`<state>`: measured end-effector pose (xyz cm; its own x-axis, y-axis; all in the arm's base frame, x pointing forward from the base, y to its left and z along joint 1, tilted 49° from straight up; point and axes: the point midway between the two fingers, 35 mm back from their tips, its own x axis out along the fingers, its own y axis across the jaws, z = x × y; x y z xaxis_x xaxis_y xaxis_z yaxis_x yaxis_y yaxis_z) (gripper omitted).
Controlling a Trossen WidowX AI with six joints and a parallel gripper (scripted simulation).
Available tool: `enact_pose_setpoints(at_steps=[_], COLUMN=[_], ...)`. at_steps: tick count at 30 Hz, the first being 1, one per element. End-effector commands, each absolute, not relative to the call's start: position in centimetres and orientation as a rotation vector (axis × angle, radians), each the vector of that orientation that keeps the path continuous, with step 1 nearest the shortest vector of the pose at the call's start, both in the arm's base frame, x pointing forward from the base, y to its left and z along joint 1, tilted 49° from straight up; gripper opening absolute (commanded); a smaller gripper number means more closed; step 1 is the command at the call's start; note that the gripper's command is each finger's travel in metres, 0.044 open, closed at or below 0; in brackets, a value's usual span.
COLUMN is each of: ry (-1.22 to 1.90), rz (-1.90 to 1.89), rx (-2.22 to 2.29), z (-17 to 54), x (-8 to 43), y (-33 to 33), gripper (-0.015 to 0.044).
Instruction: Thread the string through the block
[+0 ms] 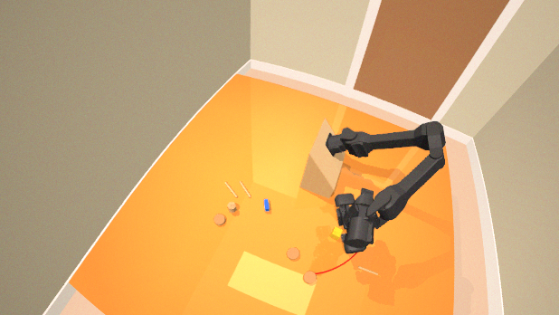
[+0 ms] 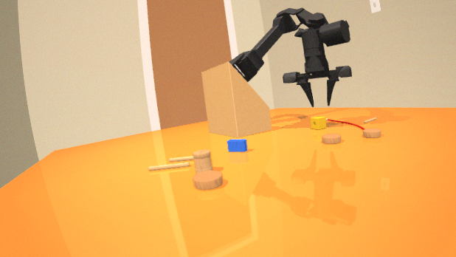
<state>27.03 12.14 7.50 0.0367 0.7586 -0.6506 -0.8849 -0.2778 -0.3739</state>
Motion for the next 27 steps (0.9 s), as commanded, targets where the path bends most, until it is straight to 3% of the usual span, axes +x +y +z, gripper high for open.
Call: enact_pose_setpoints(at_steps=[1, 10, 23, 27], ry=[0.181, 0.181, 0.181, 0.139], rz=[1.601, 1.601, 1.601, 1.617], rx=[-0.939, -0.939, -0.939, -1.019], z=[7.5, 7.5, 7.5, 8.47], x=[27.03, 27.03, 27.03, 26.44], y=[12.14, 12.14, 12.14, 13.0], gripper=[0.0217, 0.0, 0.0, 0.0105])
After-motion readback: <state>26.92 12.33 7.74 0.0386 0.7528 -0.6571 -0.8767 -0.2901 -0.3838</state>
